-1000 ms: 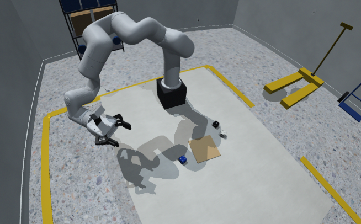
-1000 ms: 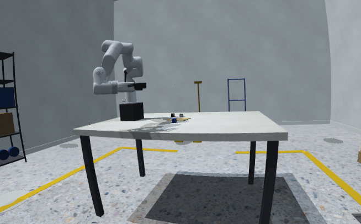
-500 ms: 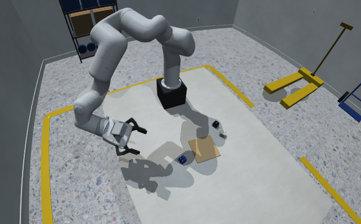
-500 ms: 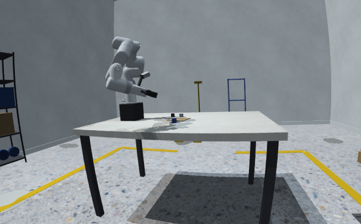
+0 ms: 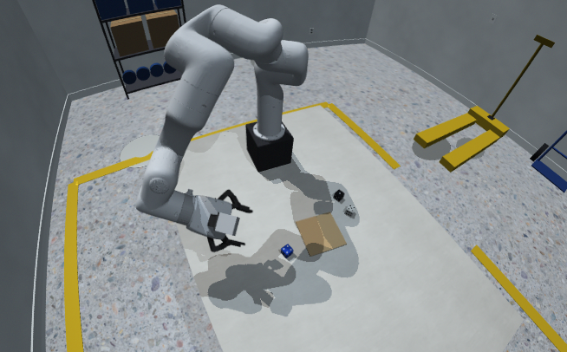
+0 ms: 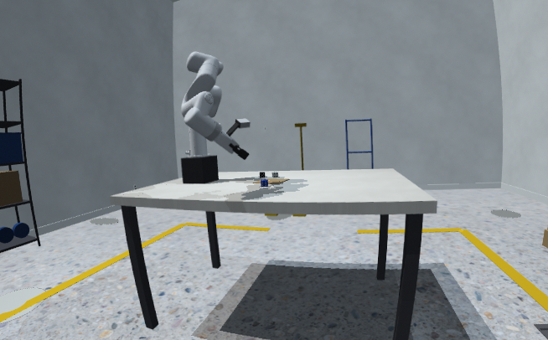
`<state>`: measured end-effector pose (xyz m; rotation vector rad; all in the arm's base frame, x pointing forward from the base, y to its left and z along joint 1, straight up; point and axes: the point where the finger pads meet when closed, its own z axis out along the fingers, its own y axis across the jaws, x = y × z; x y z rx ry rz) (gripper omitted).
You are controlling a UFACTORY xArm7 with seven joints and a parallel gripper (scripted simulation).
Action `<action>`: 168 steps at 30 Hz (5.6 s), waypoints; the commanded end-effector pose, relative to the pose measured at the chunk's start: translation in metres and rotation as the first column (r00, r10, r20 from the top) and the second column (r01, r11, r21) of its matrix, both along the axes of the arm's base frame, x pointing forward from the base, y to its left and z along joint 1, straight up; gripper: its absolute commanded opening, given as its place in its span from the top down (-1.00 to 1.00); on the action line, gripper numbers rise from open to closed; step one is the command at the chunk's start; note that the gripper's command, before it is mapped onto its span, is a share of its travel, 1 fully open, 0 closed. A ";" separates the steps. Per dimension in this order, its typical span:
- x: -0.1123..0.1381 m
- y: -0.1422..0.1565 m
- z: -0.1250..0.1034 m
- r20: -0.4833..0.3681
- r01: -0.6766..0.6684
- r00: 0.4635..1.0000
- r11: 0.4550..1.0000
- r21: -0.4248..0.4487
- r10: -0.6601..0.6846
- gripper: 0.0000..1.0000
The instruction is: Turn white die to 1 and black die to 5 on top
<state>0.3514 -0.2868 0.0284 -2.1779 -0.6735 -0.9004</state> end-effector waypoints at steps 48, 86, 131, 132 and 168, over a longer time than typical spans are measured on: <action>0.091 0.125 -0.013 -0.422 -0.275 0.902 0.635 -0.722 -0.089 -1.00; 0.098 0.133 -0.044 -0.400 -0.267 0.912 0.610 -0.746 -0.090 -1.00; 0.097 0.132 -0.109 -0.400 -0.267 0.912 0.610 -0.746 -0.090 -1.00; 0.097 0.132 -0.109 -0.400 -0.267 0.912 0.610 -0.746 -0.090 -1.00; 0.095 0.208 -0.109 -0.400 -0.267 0.912 0.610 -0.746 -0.090 -1.00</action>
